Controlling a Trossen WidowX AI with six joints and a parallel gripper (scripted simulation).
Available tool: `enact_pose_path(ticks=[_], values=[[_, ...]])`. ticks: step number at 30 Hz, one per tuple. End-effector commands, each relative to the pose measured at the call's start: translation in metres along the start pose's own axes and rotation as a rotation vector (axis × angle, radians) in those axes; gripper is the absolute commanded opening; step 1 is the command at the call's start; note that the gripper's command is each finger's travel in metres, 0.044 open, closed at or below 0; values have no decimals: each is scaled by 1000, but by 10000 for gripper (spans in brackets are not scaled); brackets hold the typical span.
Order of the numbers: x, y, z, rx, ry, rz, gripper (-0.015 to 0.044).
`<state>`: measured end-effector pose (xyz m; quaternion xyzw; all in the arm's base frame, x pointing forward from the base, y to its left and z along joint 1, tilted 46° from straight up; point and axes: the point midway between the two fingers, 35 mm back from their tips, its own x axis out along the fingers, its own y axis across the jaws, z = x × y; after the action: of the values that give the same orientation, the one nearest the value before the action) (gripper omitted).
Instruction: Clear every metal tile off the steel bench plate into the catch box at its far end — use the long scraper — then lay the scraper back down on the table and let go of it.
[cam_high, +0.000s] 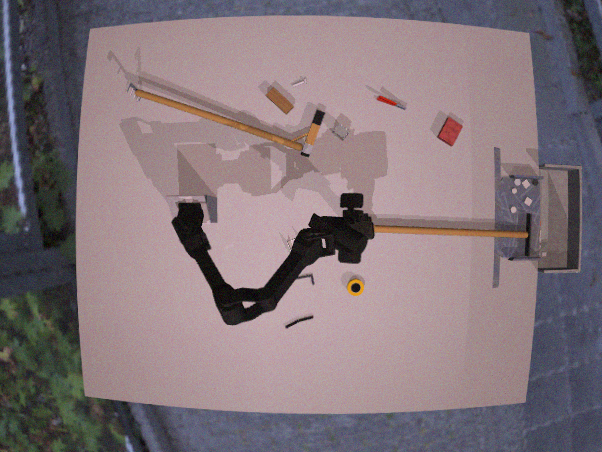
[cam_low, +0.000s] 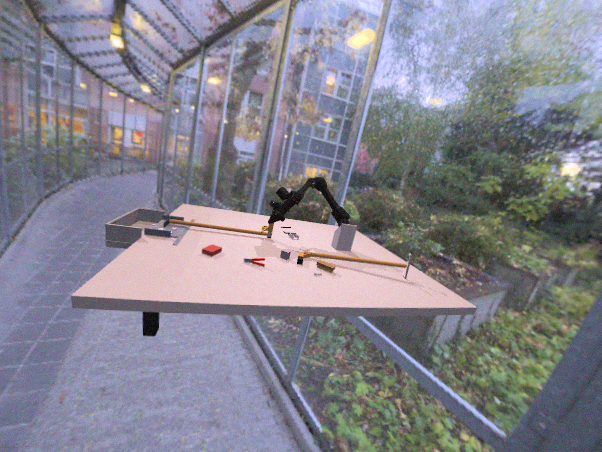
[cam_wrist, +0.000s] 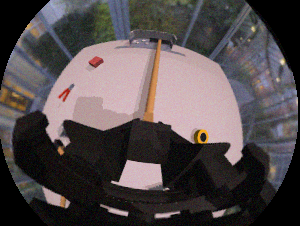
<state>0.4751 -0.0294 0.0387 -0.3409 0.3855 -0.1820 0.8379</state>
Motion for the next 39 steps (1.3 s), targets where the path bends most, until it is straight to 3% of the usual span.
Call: enact_pose_path(ticks=[1, 39], values=[[-7, -1, -1, 7, -10, -3, 0], [-43, -3, -46, 6, -13, -1, 0]])
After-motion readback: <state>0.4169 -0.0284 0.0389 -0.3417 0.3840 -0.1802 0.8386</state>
